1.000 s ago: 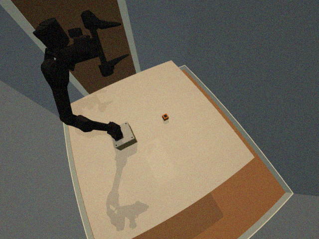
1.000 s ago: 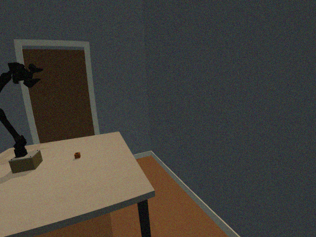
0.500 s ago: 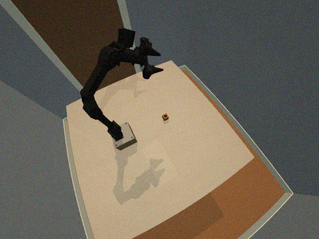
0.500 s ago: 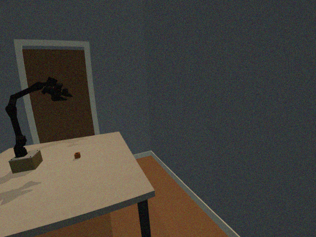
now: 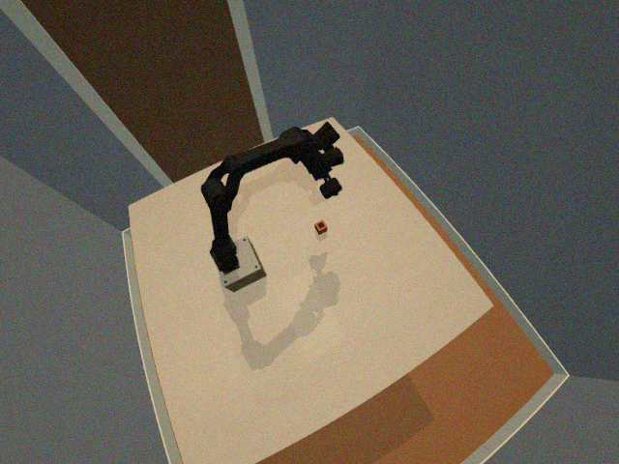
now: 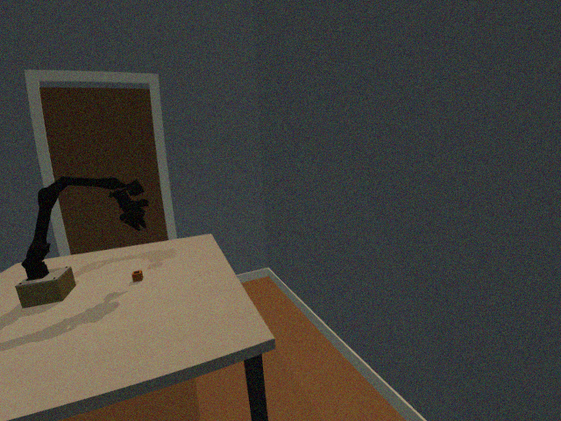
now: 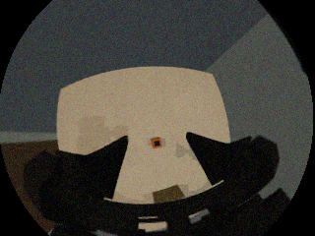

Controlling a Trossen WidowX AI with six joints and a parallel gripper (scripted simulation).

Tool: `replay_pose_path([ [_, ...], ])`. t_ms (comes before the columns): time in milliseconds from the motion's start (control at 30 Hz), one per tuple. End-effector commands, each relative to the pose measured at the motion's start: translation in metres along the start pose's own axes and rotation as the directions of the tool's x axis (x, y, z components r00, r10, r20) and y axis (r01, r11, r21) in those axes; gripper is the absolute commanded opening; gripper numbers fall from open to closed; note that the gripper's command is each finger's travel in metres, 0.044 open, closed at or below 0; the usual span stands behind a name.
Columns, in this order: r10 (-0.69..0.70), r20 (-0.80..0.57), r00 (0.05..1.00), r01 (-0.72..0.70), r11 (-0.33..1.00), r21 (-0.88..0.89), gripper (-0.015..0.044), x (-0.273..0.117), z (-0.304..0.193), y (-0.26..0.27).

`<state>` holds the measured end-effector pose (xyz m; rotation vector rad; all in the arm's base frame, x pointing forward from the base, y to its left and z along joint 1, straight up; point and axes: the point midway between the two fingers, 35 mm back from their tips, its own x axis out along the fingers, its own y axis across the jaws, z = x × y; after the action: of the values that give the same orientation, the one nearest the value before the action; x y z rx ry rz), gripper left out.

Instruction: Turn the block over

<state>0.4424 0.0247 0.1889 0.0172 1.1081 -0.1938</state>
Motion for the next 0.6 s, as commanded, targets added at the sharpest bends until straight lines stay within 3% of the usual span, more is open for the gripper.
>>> replay_pose_path([
  [0,0.032,-0.205,0.978,-0.046,0.997,-0.066,0.0440,0.059,-0.038,-0.012],
  [167,0.088,-0.402,0.911,-0.135,0.987,-0.091,0.0440,0.110,-0.085,-0.025],
  [433,0.090,-0.410,0.908,-0.139,0.986,-0.091,0.0440,0.110,-0.091,-0.025],
  [567,0.090,-0.410,0.908,-0.139,0.986,-0.091,0.0440,0.139,-0.104,-0.022],
])
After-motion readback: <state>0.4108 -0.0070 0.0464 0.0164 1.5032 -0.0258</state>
